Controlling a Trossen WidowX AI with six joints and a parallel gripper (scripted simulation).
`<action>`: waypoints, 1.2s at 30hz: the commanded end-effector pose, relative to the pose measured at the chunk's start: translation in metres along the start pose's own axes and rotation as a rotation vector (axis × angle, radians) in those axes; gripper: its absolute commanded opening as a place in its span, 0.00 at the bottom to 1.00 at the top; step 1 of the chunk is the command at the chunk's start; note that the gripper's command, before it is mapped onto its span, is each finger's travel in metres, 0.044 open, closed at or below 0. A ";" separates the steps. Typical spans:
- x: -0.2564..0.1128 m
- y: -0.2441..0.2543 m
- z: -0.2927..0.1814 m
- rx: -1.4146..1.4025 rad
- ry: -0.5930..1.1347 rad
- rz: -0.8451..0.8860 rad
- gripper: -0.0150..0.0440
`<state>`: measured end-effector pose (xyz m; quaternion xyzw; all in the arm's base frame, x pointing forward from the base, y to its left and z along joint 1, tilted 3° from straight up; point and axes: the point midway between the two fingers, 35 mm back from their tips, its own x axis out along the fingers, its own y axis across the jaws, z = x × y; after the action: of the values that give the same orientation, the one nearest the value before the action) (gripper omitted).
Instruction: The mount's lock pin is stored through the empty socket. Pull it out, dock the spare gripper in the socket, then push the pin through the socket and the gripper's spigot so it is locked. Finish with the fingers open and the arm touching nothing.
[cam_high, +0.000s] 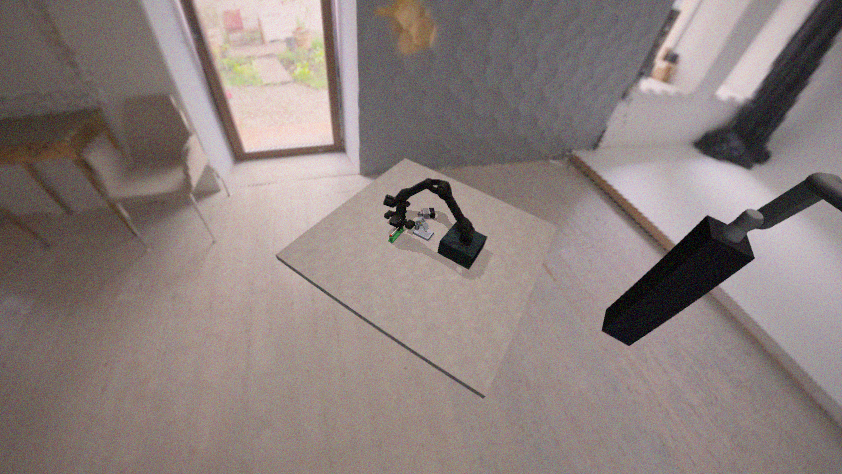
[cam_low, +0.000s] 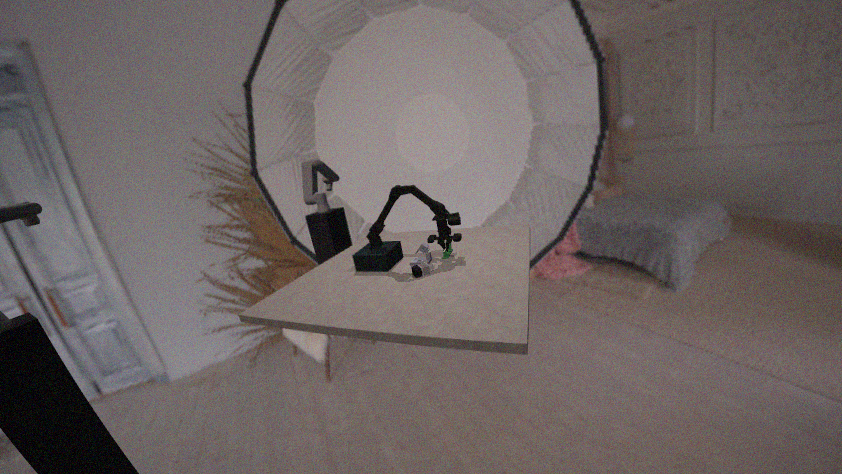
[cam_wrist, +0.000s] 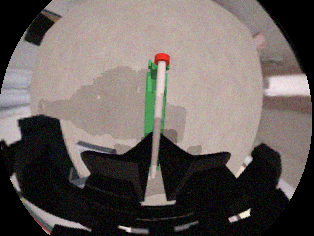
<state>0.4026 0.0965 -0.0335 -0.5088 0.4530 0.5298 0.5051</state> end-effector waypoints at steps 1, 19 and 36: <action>0.005 0.001 -0.001 -0.005 0.001 0.006 0.25; 0.001 0.000 0.000 0.000 0.000 0.001 0.34; -0.016 0.002 0.002 -0.001 0.001 0.010 1.00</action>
<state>0.3995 0.0964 -0.0256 -0.5069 0.4560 0.5327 0.5014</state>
